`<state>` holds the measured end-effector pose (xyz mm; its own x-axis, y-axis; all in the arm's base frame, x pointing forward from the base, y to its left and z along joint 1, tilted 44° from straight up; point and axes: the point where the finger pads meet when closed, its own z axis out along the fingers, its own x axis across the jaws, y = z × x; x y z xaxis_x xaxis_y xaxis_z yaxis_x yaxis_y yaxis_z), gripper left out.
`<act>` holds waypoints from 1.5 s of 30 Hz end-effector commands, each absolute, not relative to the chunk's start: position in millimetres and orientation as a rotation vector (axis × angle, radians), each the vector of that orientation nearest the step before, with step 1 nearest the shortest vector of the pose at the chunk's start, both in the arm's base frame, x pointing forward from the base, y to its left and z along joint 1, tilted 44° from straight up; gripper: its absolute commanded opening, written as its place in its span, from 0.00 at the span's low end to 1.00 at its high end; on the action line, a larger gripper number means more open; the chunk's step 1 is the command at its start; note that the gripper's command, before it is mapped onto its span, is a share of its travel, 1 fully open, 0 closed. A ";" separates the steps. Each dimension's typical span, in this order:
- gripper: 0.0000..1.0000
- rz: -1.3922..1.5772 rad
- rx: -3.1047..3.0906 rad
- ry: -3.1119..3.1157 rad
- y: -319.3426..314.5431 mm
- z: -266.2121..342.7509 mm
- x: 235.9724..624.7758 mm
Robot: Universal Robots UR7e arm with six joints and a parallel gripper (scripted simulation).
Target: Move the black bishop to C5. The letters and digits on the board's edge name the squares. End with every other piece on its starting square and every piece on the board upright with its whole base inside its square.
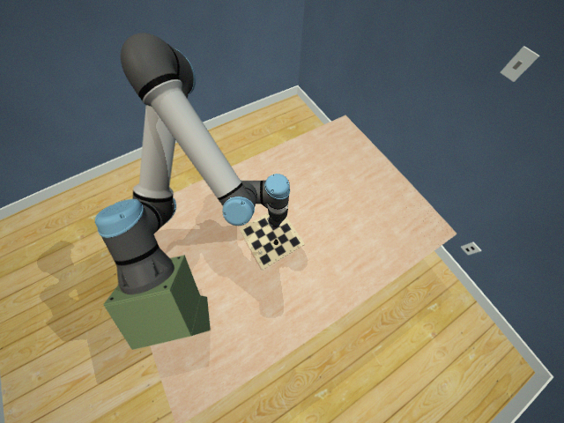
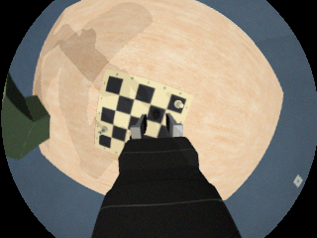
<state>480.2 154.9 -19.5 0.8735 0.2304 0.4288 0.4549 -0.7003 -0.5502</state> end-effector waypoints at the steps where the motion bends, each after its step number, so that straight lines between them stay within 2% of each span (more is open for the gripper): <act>1: 0.73 -0.434 -2.363 -0.492 154.5 -19.2 480.6; 45: 0.73 -0.434 -2.363 -0.492 180.0 -46.2 487.2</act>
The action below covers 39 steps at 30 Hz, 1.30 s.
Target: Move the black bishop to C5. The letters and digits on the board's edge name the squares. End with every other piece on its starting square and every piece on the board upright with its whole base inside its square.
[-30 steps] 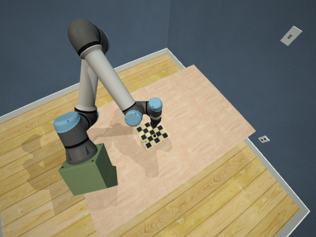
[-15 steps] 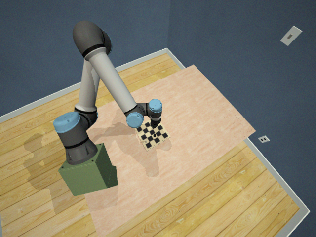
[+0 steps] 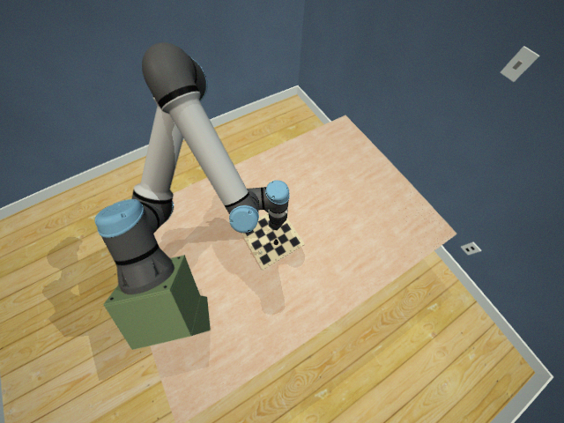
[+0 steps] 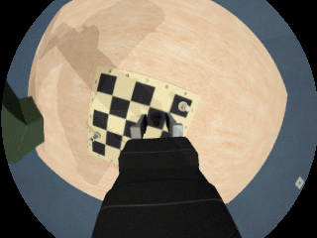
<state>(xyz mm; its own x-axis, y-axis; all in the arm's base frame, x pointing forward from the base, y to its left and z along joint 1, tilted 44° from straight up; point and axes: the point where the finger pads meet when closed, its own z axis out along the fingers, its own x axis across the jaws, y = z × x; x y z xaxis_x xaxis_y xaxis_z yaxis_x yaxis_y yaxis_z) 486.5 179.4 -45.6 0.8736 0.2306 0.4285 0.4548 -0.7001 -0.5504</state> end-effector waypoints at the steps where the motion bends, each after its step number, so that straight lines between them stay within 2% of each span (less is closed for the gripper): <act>1: 0.73 -0.434 -2.363 -0.492 180.0 -46.2 487.2; 33: 0.73 -0.434 -2.363 -0.492 180.0 -46.2 487.2; 34: 0.00 -0.434 -2.363 -0.492 180.0 -46.2 487.2; 39: 0.00 -0.434 -2.363 -0.492 180.0 -46.2 487.2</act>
